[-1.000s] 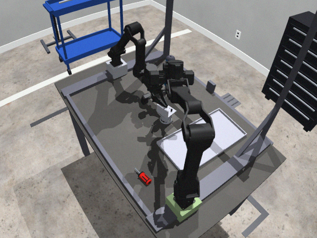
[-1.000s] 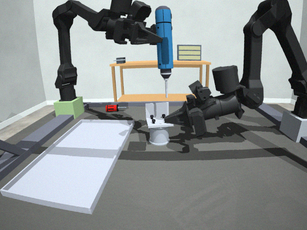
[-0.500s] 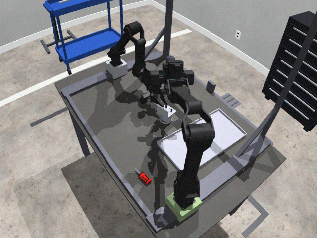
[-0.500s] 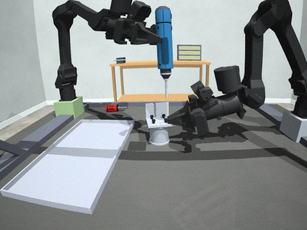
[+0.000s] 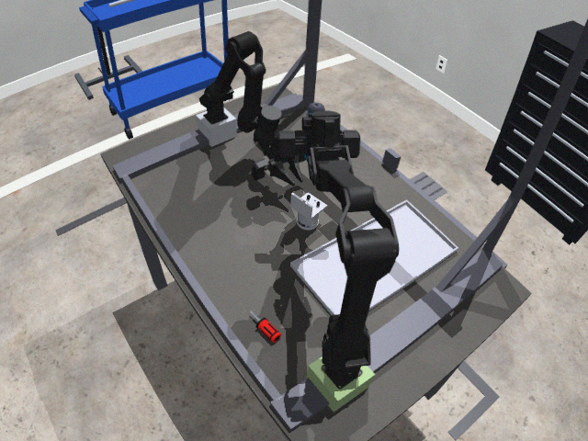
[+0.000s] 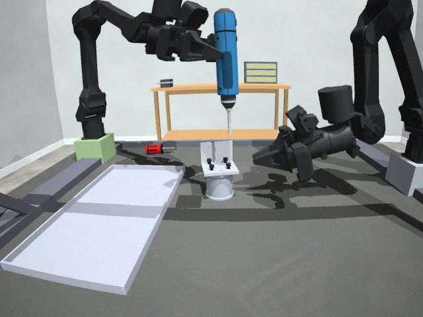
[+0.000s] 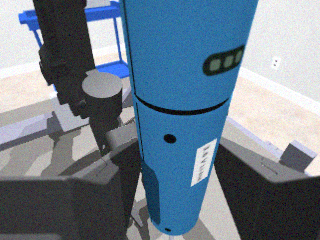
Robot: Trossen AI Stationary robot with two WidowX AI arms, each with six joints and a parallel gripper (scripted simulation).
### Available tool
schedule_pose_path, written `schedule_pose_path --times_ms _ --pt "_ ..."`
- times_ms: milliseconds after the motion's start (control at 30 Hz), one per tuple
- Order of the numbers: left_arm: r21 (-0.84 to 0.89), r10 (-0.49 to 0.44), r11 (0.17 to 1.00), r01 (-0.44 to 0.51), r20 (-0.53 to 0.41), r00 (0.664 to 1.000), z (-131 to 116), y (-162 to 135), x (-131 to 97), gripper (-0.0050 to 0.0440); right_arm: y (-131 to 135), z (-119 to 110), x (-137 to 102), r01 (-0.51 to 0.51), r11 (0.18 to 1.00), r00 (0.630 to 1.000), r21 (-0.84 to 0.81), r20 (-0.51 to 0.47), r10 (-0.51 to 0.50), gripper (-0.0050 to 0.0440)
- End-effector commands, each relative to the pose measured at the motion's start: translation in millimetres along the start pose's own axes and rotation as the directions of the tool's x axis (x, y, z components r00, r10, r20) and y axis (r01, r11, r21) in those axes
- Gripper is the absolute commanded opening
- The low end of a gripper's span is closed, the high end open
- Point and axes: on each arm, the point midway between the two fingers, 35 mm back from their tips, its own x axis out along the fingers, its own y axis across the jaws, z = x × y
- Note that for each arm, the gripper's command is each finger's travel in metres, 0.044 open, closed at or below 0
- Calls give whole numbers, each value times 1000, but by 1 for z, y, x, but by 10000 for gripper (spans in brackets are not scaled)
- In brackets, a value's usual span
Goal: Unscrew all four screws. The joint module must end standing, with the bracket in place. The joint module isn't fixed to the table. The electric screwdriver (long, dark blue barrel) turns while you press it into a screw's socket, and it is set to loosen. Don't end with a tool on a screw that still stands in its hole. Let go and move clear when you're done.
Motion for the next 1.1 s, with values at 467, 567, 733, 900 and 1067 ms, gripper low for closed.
schedule_pose_path --times_ms 467,567,733,900,1067 --pt "342 156 929 -139 -22 987 8 49 -45 162 -3 33 -36 -18 1000 1000 -2 -16 18 400" --pt "470 169 875 -116 -73 983 -9 54 -51 162 -5 39 -37 -21 1000 999 -4 -38 21 400" --pt "623 181 780 -56 -140 973 -32 58 -60 162 -7 48 -38 -26 1000 997 -7 -66 26 400" --pt "749 191 662 30 -207 960 -55 61 -69 162 -10 58 -40 -32 999 995 -11 -98 31 400" --pt "858 203 488 159 -289 936 -84 65 -82 162 -14 71 -42 -40 999 989 -14 -140 37 400"
